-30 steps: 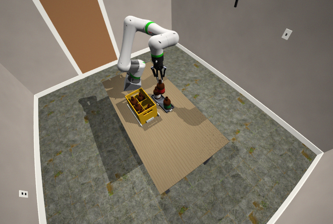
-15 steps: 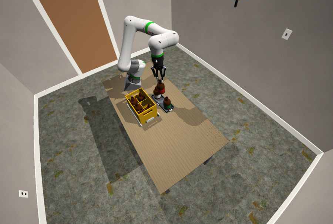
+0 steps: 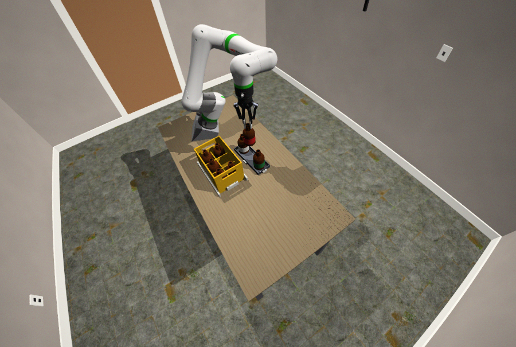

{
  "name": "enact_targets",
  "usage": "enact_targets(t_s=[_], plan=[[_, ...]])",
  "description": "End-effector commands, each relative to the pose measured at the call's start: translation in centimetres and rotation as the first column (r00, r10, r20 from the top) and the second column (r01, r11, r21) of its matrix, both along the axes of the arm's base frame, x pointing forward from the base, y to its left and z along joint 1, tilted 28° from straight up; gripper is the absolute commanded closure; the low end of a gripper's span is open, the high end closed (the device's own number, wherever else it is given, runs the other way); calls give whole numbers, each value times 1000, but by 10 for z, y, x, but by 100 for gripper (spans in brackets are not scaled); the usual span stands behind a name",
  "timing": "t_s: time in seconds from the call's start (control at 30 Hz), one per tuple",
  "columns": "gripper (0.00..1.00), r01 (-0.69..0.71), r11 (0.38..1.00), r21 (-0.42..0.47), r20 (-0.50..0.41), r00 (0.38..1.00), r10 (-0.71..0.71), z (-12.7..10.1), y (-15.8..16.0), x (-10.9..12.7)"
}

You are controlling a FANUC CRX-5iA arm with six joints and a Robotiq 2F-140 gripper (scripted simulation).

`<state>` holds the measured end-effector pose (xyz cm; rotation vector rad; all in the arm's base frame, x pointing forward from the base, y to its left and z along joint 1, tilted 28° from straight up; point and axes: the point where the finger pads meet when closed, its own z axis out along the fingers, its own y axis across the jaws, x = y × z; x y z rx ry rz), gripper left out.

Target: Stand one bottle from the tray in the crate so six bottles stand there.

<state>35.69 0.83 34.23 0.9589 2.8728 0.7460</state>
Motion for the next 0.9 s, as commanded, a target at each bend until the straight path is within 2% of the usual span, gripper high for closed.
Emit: enact_targets(t_s=[0.0, 0.87], plan=[[100, 0, 1000, 0, 0, 1000, 0, 0, 0, 0], [100, 0, 1000, 0, 0, 1000, 0, 18, -9, -3]])
